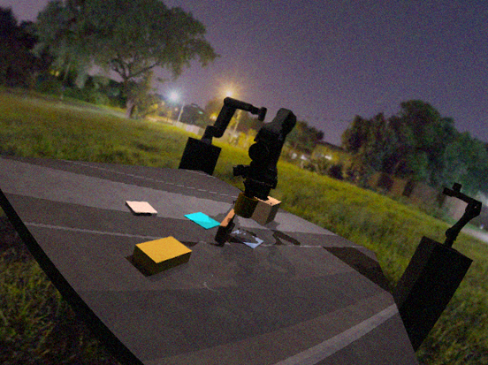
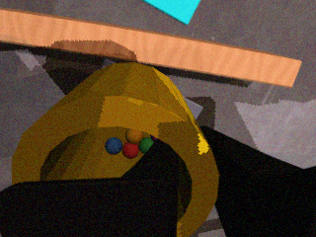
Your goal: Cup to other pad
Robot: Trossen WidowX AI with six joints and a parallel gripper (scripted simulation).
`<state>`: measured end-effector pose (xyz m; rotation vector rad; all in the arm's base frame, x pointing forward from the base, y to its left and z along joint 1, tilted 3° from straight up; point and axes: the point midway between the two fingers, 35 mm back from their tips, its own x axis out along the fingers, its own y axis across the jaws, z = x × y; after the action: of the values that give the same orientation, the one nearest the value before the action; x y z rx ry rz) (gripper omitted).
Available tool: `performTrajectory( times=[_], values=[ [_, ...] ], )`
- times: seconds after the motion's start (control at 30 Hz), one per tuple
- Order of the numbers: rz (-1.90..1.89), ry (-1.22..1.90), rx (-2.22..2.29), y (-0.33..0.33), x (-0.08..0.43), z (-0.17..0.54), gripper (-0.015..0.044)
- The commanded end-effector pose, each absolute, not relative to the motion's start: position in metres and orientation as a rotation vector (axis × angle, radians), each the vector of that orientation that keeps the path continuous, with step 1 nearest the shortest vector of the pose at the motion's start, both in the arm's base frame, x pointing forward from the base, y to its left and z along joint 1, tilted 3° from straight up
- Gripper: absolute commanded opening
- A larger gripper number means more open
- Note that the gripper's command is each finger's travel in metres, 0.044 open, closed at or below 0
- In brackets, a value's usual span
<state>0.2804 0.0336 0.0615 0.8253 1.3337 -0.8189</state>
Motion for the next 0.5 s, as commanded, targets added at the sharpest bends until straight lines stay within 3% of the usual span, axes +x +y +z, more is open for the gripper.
performTrajectory(
  times=[0.0,0.47],
  values=[
    [-0.816,1.335,0.826,0.025,0.284,0.063,0.0000],
    [-0.817,1.334,0.824,-0.002,0.291,0.065,0.0000]
  ],
)
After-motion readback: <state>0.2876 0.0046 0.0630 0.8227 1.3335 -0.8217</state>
